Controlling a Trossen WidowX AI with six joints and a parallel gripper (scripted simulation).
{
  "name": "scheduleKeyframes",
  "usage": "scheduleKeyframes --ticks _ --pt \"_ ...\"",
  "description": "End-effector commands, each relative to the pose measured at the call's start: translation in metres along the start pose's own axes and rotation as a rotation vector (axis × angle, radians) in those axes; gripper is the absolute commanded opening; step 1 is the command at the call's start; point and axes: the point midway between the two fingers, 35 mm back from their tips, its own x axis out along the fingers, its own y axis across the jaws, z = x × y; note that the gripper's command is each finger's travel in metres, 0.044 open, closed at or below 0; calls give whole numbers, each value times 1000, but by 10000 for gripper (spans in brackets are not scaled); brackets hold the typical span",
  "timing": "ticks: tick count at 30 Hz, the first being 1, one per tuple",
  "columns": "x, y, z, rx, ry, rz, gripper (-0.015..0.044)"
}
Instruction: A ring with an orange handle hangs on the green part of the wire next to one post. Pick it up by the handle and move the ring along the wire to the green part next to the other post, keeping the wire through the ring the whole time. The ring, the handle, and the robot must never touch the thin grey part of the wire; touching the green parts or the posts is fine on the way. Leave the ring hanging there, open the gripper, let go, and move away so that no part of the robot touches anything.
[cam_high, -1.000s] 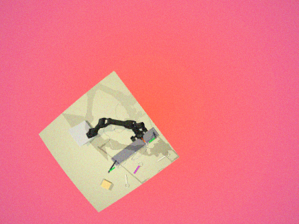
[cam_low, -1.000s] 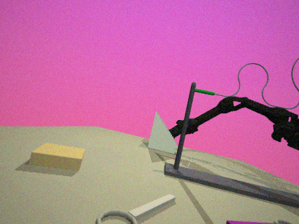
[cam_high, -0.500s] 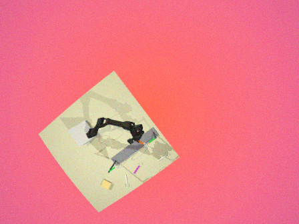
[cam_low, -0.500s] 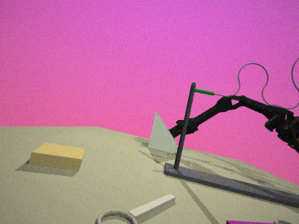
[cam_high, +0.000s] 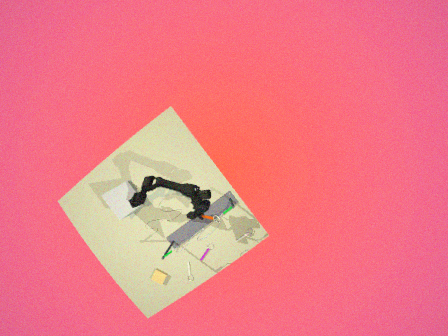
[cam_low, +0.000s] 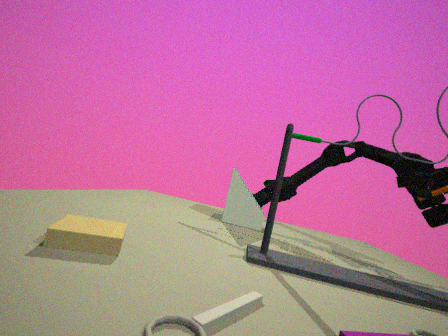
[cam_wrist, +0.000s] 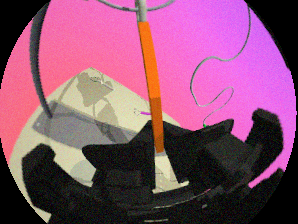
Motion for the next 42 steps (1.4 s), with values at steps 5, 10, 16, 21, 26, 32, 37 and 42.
scheduleKeyframes --ticks 5,10,16,21,26,32,37,42 --pt "-2 -32 3 -177 -4 -106 -150" --pt "-4 -49 7 -286 -5 -168 -150" --pt "-8 -68 14 -411 -6 -238 -150" --pt "-12 -82 21 -507 -7 -291 -150" --pt "-16 -94 28 -597 -7 -341 -150" --pt "-21 -105 37 -686 -7 -390 -150" --pt "-25 -113 44 -753 -7 -427 -150" --pt "-30 -120 52 -819 -7 -463 -150"
